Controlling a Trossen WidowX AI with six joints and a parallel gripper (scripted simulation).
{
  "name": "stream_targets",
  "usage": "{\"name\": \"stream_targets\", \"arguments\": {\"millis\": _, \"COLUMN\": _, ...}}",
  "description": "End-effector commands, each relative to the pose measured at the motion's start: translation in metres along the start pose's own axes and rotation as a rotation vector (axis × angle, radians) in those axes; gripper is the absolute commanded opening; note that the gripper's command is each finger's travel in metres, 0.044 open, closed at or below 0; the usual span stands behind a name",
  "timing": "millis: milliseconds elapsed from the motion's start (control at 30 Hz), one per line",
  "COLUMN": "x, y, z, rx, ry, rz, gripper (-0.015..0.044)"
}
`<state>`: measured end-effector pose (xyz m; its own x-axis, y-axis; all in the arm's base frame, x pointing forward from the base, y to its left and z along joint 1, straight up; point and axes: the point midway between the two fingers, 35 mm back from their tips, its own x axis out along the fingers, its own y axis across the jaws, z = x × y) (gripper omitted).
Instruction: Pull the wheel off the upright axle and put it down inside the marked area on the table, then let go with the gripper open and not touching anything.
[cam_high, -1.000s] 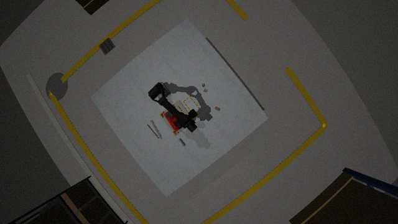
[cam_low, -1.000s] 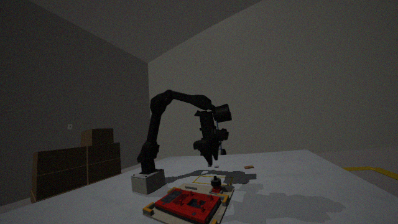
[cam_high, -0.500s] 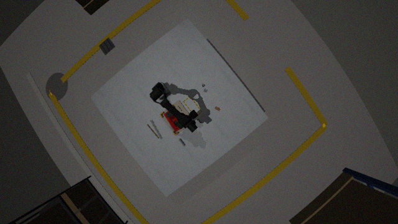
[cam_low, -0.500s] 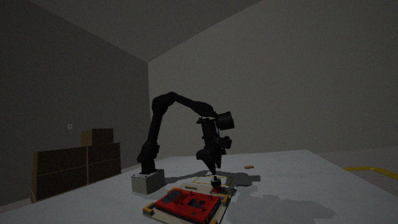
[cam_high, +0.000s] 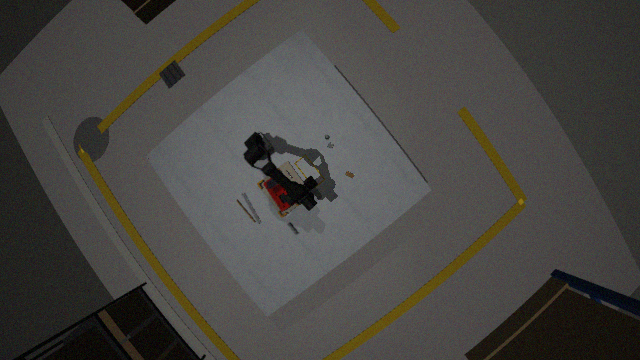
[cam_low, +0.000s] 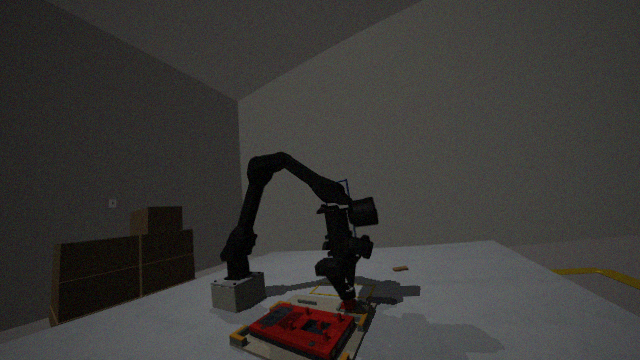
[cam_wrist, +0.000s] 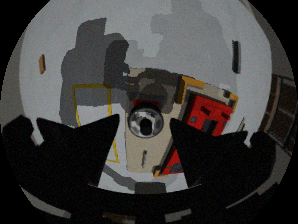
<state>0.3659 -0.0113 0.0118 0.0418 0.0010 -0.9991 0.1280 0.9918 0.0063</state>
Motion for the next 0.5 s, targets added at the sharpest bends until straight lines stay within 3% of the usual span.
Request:
{"name": "stream_targets", "arguments": {"millis": 0, "x": 0.0039, "y": -0.0006, "z": -0.0015, "rx": -0.003, "ry": 0.008, "rz": -0.003, "gripper": 0.03}}
{"name": "stream_targets", "arguments": {"millis": 133, "x": 0.0003, "y": 0.0, "z": -0.0002, "rx": 0.0, "ry": 0.001, "rz": 0.0, "gripper": 0.0195}}
{"name": "stream_targets", "arguments": {"millis": 400, "x": 0.0003, "y": 0.0, "z": -0.0002, "rx": 0.0, "ry": 0.001, "rz": 0.0, "gripper": 0.0142}}
{"name": "stream_targets", "arguments": {"millis": 467, "x": 0.0002, "y": 0.0, "z": -0.0002, "rx": 0.0, "ry": 0.001, "rz": 0.0, "gripper": 0.0089}}
